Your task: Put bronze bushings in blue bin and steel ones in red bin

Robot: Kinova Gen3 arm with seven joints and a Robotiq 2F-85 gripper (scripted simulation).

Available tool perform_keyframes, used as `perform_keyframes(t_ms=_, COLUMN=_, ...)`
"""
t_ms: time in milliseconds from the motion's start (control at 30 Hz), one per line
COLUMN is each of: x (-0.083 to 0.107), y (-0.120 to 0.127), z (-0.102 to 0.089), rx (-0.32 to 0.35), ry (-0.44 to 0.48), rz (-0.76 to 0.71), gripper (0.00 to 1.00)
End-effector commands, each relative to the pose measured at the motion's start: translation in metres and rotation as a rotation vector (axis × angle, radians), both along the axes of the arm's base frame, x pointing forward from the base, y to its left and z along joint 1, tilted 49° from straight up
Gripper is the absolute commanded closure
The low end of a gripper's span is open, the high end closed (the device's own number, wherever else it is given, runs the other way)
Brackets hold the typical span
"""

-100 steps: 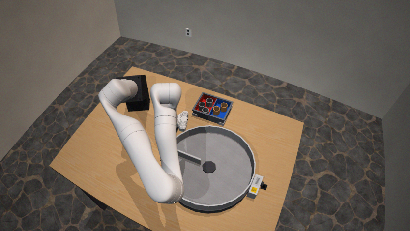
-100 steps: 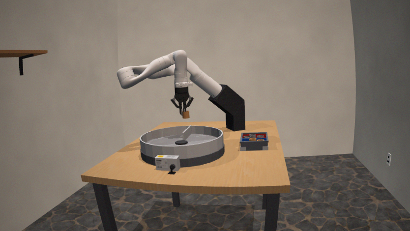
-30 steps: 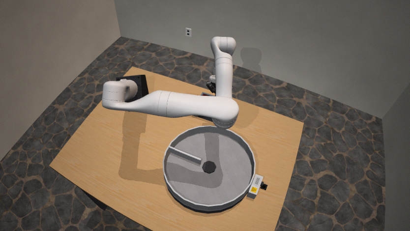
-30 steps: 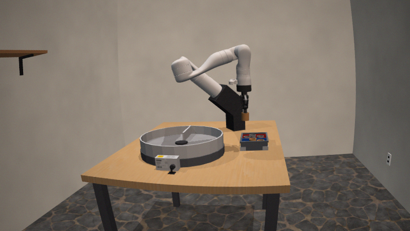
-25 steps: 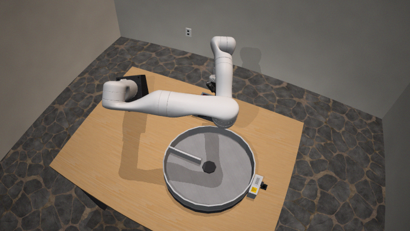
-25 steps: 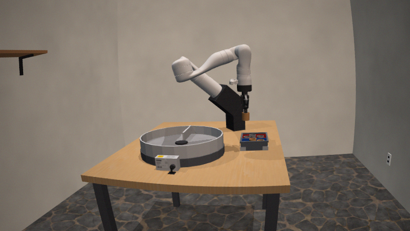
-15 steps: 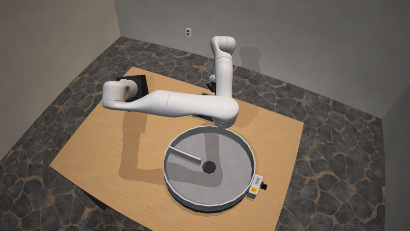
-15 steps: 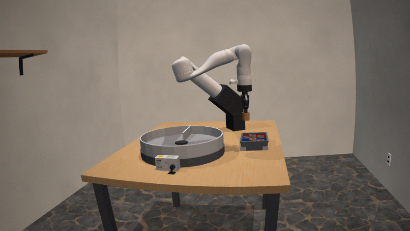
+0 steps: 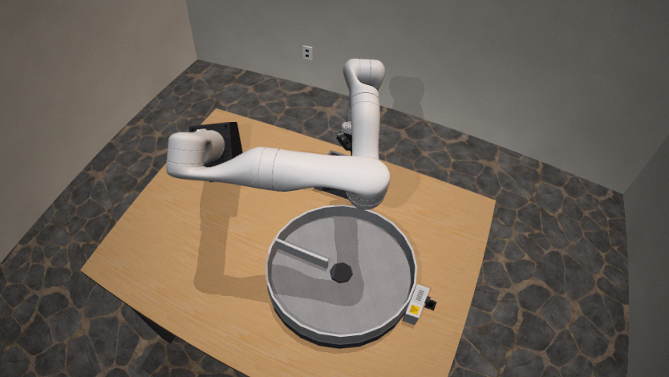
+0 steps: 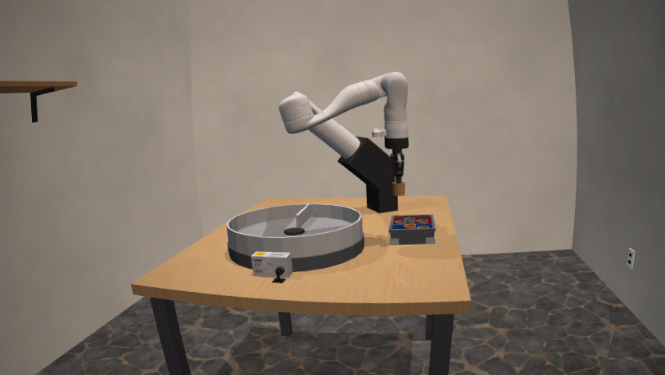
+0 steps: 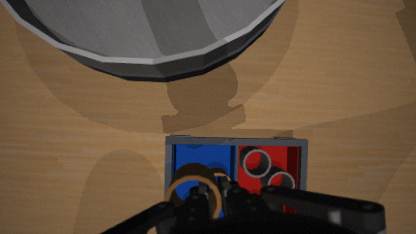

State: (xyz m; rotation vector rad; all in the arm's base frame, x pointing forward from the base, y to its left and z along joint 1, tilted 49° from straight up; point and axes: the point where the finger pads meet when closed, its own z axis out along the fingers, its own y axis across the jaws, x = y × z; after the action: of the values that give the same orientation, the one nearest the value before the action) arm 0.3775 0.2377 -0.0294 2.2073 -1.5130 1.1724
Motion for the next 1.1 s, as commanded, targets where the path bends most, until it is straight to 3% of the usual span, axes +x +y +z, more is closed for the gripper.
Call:
perform_keyframes(t_ms=0, x=0.002, y=0.003, z=-0.002, rx=0.009, ry=-0.009, rz=0.001, gripper=1.0)
perform_keyframes(t_ms=733, x=0.0, y=0.0, z=0.0, rx=0.009, ry=-0.009, rz=0.001, gripper=1.0)
perform_keyframes(t_ms=1067, x=0.016, y=-0.019, z=-0.022, rx=0.005, ry=-0.005, rz=0.0, gripper=1.0)
